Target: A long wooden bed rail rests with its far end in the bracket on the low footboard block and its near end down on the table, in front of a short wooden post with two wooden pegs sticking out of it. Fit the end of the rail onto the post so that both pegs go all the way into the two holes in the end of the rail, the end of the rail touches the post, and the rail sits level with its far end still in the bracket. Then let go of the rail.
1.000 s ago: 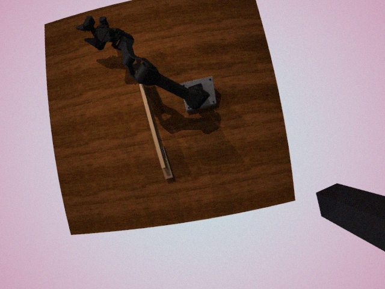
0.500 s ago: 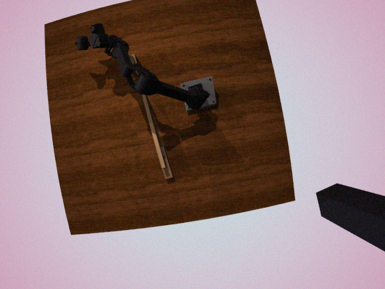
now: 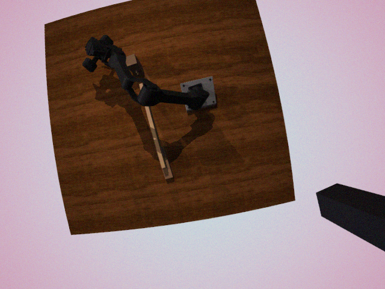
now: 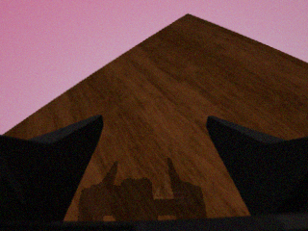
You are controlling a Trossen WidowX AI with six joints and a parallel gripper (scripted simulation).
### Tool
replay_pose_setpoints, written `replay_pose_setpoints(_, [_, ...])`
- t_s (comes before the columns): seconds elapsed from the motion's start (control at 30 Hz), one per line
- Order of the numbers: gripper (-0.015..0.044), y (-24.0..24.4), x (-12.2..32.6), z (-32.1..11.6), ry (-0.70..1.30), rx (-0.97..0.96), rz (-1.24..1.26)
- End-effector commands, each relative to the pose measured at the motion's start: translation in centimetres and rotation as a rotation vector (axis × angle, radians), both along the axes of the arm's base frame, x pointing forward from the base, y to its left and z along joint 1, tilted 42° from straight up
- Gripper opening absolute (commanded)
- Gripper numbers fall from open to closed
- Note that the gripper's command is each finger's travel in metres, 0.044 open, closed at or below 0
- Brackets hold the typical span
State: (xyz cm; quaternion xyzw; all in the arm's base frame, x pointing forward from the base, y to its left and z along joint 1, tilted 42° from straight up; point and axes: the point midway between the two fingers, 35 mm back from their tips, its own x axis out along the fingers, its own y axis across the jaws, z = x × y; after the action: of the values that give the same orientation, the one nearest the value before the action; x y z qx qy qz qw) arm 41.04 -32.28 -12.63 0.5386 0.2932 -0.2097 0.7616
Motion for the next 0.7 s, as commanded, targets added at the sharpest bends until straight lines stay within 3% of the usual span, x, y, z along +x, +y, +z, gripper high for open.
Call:
replay_pose_setpoints(0.0, [0.044,7.3,-2.3,1.2,0.101,-0.272,0.589])
replay_pose_setpoints(0.67, [0.044,16.6,-7.6,5.7,-0.053,-0.622,1.479])
